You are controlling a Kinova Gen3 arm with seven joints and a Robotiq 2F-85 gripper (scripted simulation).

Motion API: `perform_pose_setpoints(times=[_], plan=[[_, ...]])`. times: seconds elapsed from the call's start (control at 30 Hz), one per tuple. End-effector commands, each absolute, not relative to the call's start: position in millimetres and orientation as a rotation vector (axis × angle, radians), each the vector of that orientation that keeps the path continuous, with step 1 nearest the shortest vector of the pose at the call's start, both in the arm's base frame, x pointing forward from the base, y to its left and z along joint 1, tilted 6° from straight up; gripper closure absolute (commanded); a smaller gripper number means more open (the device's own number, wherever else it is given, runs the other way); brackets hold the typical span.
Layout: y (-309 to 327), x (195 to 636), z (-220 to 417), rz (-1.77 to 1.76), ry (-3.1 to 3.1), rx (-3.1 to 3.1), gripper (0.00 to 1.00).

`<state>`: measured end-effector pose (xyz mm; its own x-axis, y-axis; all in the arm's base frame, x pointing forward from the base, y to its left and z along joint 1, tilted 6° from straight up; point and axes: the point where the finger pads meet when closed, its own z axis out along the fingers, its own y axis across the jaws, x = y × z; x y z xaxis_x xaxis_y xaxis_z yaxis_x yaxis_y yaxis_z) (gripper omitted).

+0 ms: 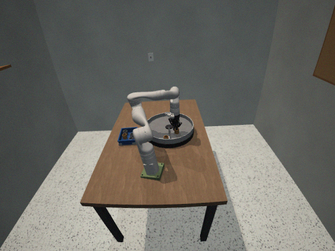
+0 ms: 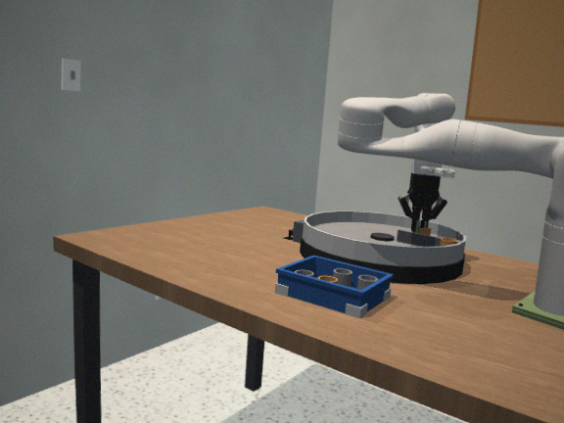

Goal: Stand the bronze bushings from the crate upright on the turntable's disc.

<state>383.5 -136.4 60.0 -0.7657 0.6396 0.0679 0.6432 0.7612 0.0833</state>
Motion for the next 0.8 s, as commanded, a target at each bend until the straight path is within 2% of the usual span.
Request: perform_pose_setpoints(times=[0.0,0.4,0.77], plan=[[-136.8,383.8,58.6,-0.155,-2.926,-1.049,0.86],[-137.5,384.8,62.2,-0.154,-2.928,-1.045,0.86],[-142.2,385.3,103.1,-0.152,-2.93,-1.041,0.86]])
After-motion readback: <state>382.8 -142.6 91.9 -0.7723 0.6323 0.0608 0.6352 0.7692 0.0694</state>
